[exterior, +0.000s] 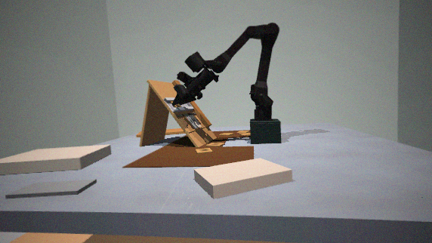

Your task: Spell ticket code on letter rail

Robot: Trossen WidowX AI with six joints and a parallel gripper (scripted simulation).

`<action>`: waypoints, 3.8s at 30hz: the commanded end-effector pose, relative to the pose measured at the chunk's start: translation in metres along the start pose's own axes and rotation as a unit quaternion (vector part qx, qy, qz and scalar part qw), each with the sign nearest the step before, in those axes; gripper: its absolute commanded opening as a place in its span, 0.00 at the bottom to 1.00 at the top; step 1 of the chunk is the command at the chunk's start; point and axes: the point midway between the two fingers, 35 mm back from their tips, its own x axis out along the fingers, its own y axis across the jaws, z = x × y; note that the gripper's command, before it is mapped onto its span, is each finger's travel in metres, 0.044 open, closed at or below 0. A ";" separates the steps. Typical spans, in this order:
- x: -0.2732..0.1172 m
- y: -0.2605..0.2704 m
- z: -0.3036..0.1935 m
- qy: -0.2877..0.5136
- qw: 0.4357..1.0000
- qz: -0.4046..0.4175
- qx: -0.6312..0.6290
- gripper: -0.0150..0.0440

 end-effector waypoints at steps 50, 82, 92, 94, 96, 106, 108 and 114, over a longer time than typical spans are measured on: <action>0.000 -0.031 0.001 0.000 1.000 0.000 -0.004 0.25; 0.000 -0.049 0.001 0.000 1.000 0.000 -0.004 0.25; 0.000 -0.054 0.001 0.000 1.000 -0.001 -0.005 0.25; 0.000 -0.056 0.001 0.000 1.000 -0.001 -0.005 0.25; 0.000 -0.057 0.001 0.000 1.000 -0.001 -0.005 0.25; 0.000 -0.062 0.001 0.000 1.000 -0.001 -0.005 0.25; 0.000 -0.063 0.001 0.000 1.000 -0.001 -0.005 0.25; 0.000 -0.067 0.001 0.000 1.000 -0.001 -0.005 0.25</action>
